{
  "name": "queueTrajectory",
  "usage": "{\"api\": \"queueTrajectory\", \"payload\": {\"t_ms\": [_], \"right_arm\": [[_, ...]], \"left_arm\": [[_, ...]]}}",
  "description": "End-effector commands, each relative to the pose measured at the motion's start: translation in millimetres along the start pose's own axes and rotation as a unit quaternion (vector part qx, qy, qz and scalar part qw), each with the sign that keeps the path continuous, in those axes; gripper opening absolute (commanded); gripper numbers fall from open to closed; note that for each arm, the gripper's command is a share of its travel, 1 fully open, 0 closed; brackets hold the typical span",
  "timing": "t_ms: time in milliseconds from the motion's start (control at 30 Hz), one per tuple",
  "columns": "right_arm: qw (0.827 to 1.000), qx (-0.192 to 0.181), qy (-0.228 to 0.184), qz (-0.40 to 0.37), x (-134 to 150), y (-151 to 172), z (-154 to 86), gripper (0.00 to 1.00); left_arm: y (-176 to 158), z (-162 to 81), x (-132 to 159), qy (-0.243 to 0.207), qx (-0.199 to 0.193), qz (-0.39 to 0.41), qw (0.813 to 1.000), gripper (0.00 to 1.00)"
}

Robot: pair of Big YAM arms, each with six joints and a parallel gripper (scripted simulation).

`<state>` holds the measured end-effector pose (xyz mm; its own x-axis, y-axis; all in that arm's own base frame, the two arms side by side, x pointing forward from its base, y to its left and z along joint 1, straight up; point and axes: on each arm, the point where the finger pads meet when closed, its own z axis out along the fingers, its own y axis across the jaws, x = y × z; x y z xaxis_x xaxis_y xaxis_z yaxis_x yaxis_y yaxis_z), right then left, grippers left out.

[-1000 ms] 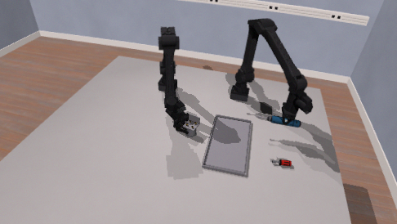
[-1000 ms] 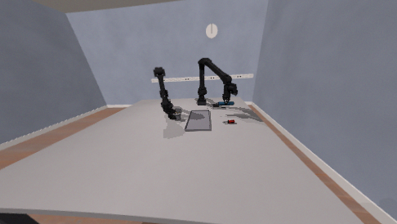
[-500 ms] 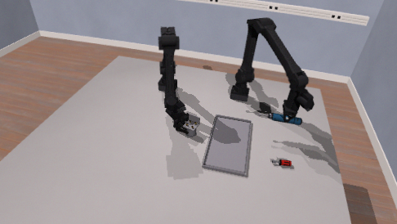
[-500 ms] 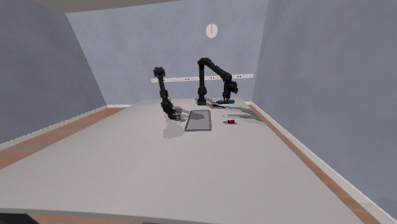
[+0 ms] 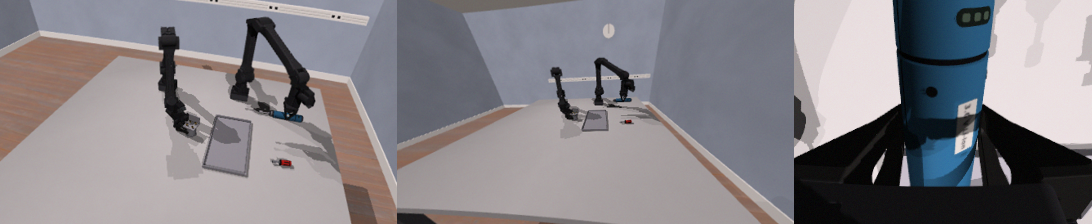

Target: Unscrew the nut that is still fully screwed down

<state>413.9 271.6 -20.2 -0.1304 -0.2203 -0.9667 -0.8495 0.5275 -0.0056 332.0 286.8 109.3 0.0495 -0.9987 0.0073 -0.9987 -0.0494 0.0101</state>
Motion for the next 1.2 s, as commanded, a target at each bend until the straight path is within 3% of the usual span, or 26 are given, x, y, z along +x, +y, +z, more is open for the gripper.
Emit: {"api": "queueTrajectory", "payload": {"t_ms": [0, 333, 1167], "right_arm": [[1.0, 0.001, -0.006, -0.002, -4.7, -2.6, 2.8, 0.59], [1.0, 0.001, -0.006, -0.002, -4.7, -2.6, 2.8, 0.59], [1.0, 0.001, -0.006, -0.002, -4.7, -2.6, 2.8, 0.59]], "left_arm": [[-21.5, -34.6, -13.9, -0.022, 0.03, 0.007, 0.999, 0.42], [-20.8, -48.5, -13.4, -0.026, 0.035, 0.007, 0.999, 0.42], [-23.2, -54.1, -18.0, -0.031, 0.041, 0.009, 0.999, 0.42]]}}
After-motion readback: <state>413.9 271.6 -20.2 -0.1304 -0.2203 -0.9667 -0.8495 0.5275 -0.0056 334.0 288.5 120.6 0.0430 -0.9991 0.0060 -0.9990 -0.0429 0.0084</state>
